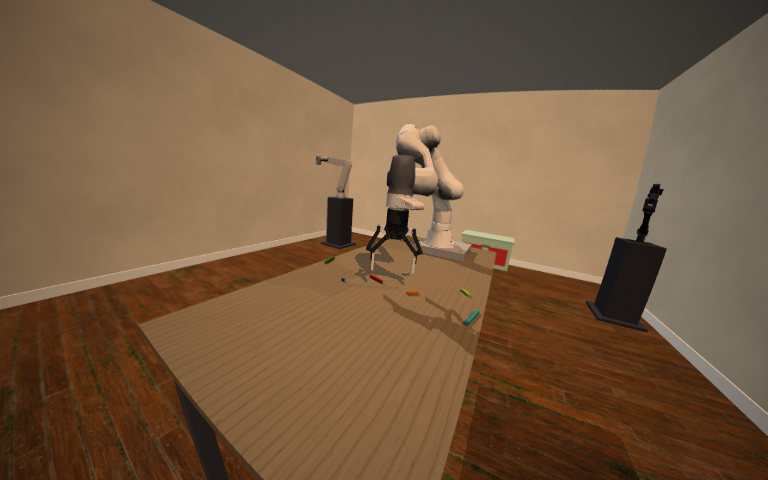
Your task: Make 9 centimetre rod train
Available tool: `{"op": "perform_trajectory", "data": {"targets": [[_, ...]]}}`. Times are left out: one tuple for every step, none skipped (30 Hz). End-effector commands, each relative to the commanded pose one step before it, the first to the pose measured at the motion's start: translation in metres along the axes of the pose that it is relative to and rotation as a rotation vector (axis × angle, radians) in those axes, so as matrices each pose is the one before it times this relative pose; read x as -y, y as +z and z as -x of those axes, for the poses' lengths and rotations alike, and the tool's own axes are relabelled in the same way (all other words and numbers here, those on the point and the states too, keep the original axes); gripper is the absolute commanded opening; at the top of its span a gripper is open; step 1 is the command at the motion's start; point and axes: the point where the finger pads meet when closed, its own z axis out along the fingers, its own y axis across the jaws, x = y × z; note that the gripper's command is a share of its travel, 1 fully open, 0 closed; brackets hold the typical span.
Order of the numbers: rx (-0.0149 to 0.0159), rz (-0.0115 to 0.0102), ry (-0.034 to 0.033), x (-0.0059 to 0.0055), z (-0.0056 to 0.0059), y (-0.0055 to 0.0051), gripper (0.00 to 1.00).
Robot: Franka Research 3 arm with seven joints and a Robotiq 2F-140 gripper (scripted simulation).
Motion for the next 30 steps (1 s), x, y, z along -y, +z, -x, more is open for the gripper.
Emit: {"op": "perform_trajectory", "data": {"targets": [[0.00470,-0.00407,-0.16739,-0.00101,0.00112,-0.00022,1.00],[-0.00004,0.00005,-0.01818,0.00038,-0.00027,-0.00002,1.00],[-0.00004,0.00005,-0.01816,0.00038,-0.00027,-0.00002,1.00],[-0.00004,0.00005,-0.01815,0.00037,-0.00028,-0.00003,1.00],[-0.00004,0.00005,-0.01814,0.00037,-0.00029,-0.00003,1.00],[-0.00003,0.00004,-0.01417,0.00028,-0.00023,-0.00002,1.00],[-0.00002,0.00003,-0.00940,0.00019,-0.00015,-0.00001,1.00],[-0.00001,0.00002,-0.00549,0.00011,-0.00009,-0.00001,1.00],[-0.00001,0.00001,-0.00257,0.00005,-0.00004,0.00000,1.00],[0.00000,0.00000,0.00000,0.00000,0.00000,0.00000,1.00],[0.00000,0.00000,0.00000,0.00000,0.00000,0.00000,1.00],[0.00000,0.00000,-0.00078,0.00002,-0.00001,0.00000,1.00],[0.00000,0.00000,-0.00010,0.00000,0.00000,0.00000,1.00],[0.00000,0.00000,0.00000,0.00000,0.00000,0.00000,1.00],[0.00000,0.00000,0.00000,0.00000,0.00000,0.00000,1.00],[0.00000,0.00000,0.00000,0.00000,0.00000,0.00000,1.00],[0.00000,0.00000,0.00000,0.00000,0.00000,0.00000,1.00],[0.00000,0.00000,0.00000,0.00000,0.00000,0.00000,1.00],[0.00000,0.00000,0.00000,0.00000,0.00000,0.00000,1.00],[0.00000,0.00000,0.00000,0.00000,0.00000,0.00000,1.00],[0.00000,0.00000,0.00000,0.00000,0.00000,0.00000,1.00],[0.00000,0.00000,0.00000,0.00000,0.00000,0.00000,1.00],[0.00000,0.00000,0.00000,0.00000,0.00000,0.00000,1.00],[0.00000,0.00000,0.00000,0.00000,0.00000,0.00000,1.00],[0.00000,0.00000,0.00000,0.00000,0.00000,0.00000,1.00],[0.00000,0.00000,0.00000,0.00000,0.00000,0.00000,1.00],[0.00000,0.00000,0.00000,0.00000,0.00000,0.00000,1.00],[0.00000,0.00000,0.00000,0.00000,0.00000,0.00000,1.00],[0.00000,0.00000,0.00000,0.00000,0.00000,0.00000,1.00],[0.00000,0.00000,0.00000,0.00000,0.00000,0.00000,1.00]]}}
